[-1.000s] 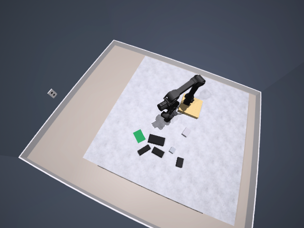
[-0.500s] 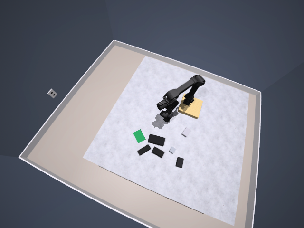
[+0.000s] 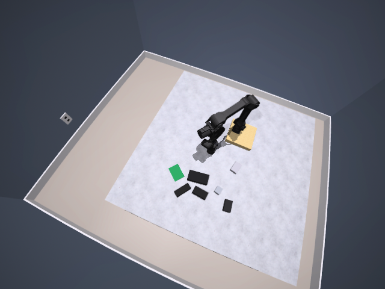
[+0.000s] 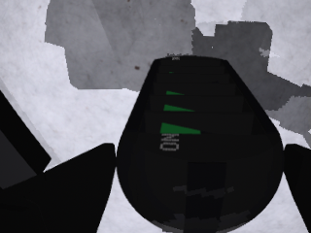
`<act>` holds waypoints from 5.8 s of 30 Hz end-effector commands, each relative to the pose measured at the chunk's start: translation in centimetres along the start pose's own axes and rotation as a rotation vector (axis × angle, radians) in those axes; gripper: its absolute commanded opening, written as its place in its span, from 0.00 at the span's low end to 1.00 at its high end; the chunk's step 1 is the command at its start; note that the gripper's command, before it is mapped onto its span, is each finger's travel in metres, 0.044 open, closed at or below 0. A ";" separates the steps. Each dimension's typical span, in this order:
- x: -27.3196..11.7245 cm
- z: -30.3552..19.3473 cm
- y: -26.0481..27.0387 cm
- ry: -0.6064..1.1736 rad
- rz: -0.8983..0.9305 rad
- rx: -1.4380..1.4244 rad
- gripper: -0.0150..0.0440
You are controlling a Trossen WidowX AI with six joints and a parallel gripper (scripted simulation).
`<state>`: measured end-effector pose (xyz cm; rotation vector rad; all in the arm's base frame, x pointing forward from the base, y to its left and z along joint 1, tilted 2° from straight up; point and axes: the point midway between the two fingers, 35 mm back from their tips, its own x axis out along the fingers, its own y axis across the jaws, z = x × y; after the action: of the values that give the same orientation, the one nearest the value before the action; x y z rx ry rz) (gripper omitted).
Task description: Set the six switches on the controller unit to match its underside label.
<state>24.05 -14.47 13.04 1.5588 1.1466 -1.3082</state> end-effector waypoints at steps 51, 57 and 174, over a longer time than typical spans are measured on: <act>0.6 4.3 0.1 -0.142 -0.007 -0.003 0.83; 0.7 4.8 0.1 -0.143 -0.007 -0.003 0.83; 5.8 12.5 0.0 -0.150 -0.008 -0.003 0.83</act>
<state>21.12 -25.96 6.26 1.4251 1.0225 -1.4089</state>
